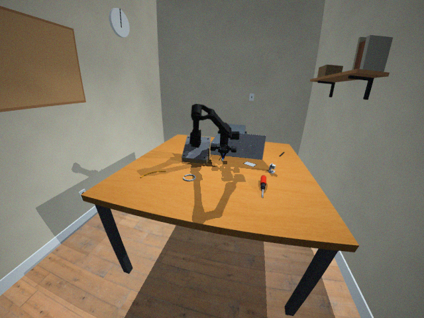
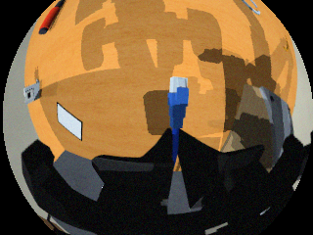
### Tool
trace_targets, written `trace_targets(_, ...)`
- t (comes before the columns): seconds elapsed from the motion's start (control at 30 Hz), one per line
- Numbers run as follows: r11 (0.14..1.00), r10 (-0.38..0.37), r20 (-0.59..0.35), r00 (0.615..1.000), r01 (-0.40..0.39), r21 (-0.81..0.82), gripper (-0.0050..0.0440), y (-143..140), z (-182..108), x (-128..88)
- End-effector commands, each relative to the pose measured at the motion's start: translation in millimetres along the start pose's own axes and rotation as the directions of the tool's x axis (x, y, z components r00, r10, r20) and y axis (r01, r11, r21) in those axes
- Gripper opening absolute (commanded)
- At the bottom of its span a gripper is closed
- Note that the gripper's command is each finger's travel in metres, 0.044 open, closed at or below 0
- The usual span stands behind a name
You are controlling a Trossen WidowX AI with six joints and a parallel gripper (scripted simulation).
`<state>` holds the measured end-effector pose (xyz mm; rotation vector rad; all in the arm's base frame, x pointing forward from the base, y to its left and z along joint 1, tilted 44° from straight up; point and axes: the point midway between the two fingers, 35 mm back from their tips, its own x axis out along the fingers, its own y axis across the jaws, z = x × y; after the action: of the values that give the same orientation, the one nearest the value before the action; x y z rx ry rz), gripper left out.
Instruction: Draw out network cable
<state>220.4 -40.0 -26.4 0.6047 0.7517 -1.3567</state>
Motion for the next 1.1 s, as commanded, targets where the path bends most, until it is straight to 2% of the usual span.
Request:
trace_targets(0.0,0.999,0.016,0.089,0.996,-0.020,0.042,-0.0050,2.9,38.2,-3.5)
trace_targets(1.07,0.999,0.018,0.088,0.996,-0.022,0.045,-0.0050,-1.6,107.3,-10.0)
